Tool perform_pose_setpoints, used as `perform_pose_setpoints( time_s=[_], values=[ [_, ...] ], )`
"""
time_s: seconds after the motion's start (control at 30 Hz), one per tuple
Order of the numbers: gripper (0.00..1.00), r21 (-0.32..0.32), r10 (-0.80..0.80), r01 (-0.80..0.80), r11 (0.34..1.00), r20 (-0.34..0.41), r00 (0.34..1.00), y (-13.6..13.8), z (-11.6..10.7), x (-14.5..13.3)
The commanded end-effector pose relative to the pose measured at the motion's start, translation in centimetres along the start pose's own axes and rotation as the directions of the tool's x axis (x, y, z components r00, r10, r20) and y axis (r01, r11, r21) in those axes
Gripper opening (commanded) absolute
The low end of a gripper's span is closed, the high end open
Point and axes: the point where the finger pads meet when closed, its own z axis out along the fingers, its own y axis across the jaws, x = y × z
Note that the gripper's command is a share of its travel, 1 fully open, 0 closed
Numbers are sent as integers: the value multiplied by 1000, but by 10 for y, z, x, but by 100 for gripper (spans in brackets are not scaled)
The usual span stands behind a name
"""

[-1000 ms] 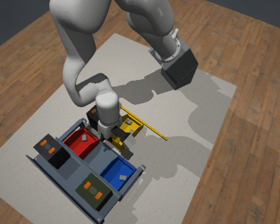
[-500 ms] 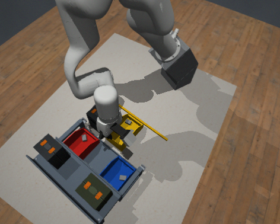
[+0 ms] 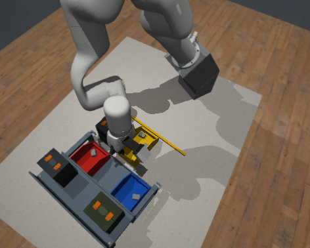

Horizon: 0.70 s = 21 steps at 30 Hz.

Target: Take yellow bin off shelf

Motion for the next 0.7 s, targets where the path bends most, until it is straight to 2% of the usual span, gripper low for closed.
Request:
perform_pose_setpoints(
  time_s=[0.0, 0.67],
  values=[
    [33, -4, 1, -1, 1000, 0, 1000, 1, 2, 0],
    [33, -4, 0, 0, 1000, 0, 1000, 1, 7, 0]
  ],
)
